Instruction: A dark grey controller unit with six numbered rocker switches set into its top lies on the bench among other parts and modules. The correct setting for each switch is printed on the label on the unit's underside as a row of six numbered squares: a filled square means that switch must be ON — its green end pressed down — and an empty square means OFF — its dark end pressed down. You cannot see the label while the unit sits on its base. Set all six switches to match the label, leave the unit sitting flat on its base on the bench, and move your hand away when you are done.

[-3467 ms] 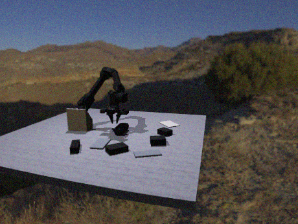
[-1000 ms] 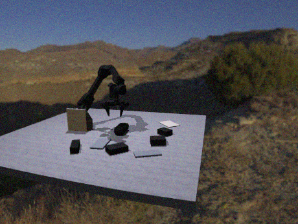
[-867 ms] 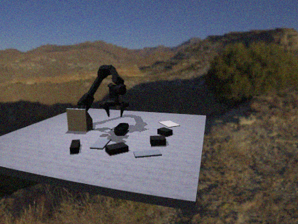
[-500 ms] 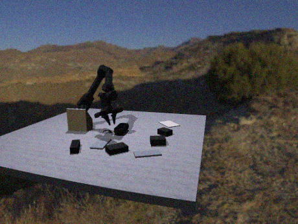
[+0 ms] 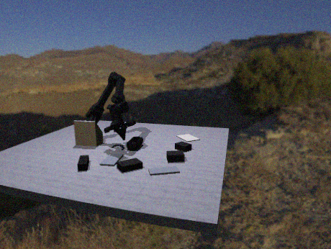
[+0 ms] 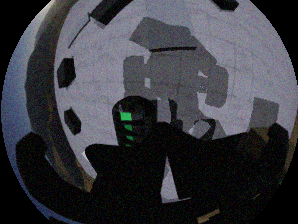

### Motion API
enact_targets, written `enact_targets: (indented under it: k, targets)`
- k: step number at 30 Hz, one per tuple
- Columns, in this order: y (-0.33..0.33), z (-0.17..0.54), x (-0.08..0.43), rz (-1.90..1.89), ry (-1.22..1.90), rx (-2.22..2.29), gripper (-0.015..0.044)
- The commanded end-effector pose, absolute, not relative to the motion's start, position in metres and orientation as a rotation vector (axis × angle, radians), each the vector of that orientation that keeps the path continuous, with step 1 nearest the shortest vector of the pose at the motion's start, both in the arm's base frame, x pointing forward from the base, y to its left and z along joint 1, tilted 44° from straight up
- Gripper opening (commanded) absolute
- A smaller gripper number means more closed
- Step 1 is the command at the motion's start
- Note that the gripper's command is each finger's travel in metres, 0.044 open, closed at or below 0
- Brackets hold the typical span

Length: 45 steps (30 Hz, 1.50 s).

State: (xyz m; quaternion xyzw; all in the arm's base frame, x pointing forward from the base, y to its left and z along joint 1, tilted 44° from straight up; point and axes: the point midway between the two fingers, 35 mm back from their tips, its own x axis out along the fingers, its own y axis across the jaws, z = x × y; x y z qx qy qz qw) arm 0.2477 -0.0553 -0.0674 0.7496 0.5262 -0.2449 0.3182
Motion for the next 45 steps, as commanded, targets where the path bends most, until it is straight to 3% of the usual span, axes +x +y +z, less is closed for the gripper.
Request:
enact_targets:
  k: [1, 45]
  targets:
    - [-0.051, -0.071, 0.247, -0.644, 1.388, 1.98, 0.0]
    - [-0.018, -0.105, 0.253, -0.641, 1.39, 1.983, 0.0]
